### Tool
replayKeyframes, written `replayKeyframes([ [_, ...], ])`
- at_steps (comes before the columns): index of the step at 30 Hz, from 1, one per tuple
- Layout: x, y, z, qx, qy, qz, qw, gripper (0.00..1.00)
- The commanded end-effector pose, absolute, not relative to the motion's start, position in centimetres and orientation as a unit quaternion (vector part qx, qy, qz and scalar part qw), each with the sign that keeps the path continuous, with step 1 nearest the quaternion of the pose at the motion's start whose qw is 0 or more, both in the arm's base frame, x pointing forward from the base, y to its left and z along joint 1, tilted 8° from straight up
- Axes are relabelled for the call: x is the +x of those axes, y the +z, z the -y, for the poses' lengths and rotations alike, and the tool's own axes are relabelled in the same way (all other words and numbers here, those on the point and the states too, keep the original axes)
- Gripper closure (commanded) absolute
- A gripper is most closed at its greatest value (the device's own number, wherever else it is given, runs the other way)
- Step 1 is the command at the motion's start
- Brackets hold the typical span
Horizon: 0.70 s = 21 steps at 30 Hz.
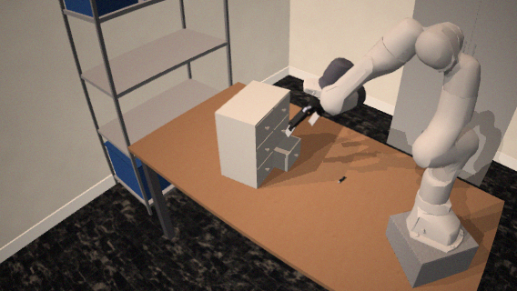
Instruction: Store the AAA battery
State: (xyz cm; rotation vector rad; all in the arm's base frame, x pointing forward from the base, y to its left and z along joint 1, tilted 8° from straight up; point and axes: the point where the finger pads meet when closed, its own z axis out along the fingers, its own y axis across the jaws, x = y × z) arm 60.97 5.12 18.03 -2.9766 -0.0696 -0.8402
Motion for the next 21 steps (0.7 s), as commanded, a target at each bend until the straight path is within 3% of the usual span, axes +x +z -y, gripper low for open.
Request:
replayKeyframes([
  [1, 60.84, 18.22, -5.08, -0.962, -0.270, -0.035, 0.020, 0.00],
  [21, 59.86, 19.05, -4.81, -0.948, -0.265, -0.174, 0.027, 0.00],
])
